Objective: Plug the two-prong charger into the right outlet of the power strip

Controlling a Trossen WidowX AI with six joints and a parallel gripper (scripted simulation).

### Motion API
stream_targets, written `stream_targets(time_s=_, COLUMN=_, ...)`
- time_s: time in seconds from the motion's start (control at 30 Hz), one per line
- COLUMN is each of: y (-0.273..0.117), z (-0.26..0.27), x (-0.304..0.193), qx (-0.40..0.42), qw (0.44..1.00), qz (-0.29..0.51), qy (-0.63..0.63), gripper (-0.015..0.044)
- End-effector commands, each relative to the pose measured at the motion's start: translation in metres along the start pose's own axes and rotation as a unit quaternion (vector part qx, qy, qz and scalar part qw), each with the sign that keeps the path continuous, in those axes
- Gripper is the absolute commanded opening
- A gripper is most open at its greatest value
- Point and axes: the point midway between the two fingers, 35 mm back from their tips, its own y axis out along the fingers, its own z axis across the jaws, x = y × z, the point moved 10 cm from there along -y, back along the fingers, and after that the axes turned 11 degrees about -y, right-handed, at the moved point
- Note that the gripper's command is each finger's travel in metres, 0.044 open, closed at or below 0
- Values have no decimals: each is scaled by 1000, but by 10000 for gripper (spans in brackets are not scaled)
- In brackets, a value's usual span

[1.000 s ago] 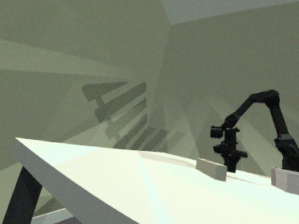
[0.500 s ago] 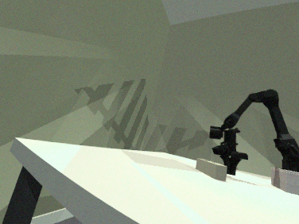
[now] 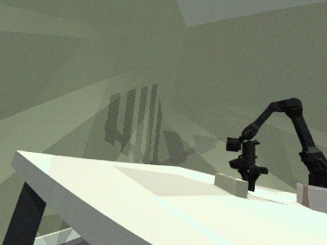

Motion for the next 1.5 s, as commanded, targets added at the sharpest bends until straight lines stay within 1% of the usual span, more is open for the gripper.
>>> stream_targets(time_s=0.0, y=0, z=-1, x=7, qx=2, qw=1000, qz=-1, qy=1, gripper=0)
stream_targets(time_s=0.83, y=-1, z=0, x=40, qx=2, qw=1000, qz=-2, qy=1, gripper=0)
stream_targets(time_s=1.47, y=-1, z=0, x=42, qx=2, qw=1000, qz=-2, qy=1, gripper=0)
